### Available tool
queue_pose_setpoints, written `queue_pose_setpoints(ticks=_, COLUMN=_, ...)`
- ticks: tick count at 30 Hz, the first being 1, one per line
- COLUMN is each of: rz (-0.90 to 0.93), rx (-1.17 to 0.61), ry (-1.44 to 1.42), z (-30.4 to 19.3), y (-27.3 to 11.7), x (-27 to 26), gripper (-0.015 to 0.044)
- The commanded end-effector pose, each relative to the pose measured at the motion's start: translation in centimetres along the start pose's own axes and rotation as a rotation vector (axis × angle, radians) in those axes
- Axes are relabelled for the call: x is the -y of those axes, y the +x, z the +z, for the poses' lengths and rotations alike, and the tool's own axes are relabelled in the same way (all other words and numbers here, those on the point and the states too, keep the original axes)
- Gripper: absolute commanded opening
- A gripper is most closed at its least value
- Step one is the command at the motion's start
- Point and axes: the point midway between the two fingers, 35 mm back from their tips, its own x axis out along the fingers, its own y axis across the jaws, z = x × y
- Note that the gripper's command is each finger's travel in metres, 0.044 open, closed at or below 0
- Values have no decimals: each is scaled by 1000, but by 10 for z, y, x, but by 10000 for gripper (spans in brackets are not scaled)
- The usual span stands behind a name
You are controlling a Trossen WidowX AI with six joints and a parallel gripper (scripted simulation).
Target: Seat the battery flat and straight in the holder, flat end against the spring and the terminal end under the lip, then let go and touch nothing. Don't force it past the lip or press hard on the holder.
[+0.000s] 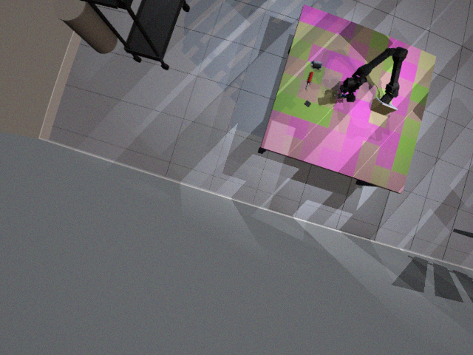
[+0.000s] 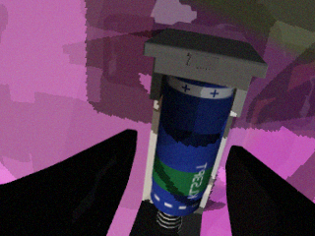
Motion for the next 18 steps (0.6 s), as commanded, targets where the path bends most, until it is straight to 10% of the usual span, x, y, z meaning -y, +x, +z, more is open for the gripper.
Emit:
queue_pose_setpoints(ticks=1, rz=4, rx=5, ry=6, z=1, y=-4, x=0, gripper=186)
queue_pose_setpoints(ticks=13, rz=7, rx=5, ry=6, z=-3, y=-76, x=-7, gripper=440)
queue_pose_setpoints(ticks=18, rz=7, rx=5, ry=6, z=-3, y=-77, x=-8, gripper=440)
